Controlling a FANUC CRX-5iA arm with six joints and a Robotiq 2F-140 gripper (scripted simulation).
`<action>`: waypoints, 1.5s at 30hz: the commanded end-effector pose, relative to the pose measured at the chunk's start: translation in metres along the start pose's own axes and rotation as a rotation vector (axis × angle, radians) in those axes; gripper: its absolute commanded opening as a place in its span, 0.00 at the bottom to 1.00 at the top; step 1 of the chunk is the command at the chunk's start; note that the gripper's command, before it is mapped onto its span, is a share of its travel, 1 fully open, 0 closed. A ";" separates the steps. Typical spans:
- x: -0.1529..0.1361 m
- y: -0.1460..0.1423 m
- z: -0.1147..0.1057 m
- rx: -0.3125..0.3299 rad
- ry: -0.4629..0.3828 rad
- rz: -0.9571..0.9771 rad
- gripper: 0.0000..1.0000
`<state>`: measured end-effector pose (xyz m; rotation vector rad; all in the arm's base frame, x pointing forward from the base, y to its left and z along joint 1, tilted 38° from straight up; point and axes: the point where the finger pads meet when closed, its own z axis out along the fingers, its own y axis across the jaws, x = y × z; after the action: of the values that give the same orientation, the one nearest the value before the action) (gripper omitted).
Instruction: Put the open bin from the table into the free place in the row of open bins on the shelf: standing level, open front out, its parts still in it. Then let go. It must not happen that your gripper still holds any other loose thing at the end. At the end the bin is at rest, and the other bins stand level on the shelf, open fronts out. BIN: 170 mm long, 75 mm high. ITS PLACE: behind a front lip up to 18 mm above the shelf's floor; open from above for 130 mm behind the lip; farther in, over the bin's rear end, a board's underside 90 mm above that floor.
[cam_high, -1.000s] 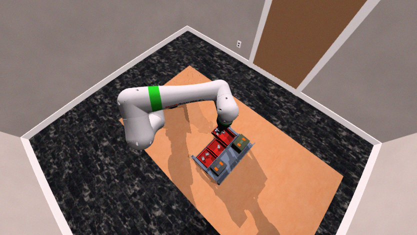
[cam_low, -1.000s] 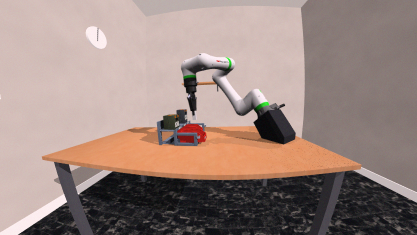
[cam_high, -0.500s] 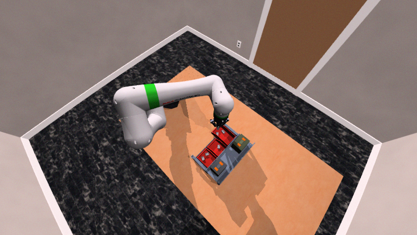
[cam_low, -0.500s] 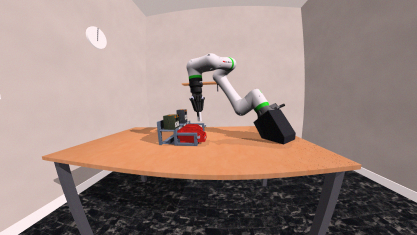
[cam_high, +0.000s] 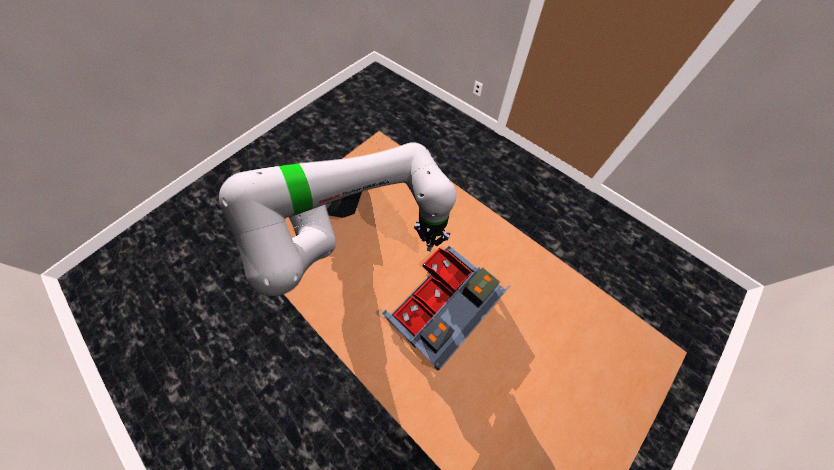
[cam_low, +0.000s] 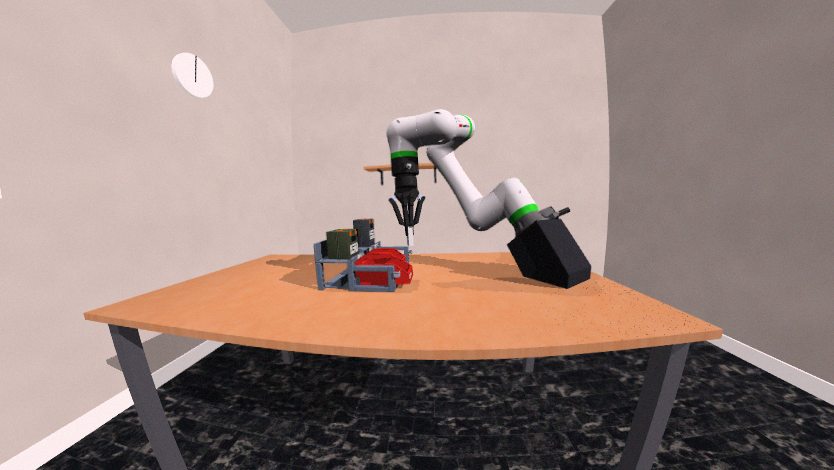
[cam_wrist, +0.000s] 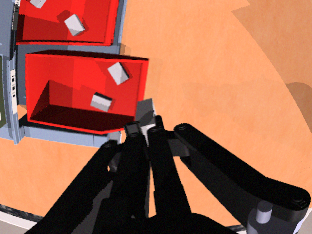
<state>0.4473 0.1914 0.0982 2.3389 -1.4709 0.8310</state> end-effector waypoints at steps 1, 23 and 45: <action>-0.006 0.007 0.002 0.022 0.015 0.120 0.00; -0.017 0.025 0.009 0.039 0.014 0.387 0.00; -0.017 0.025 0.009 0.039 0.014 0.387 0.00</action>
<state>0.4227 0.1883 0.0785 2.0967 -1.9515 0.9694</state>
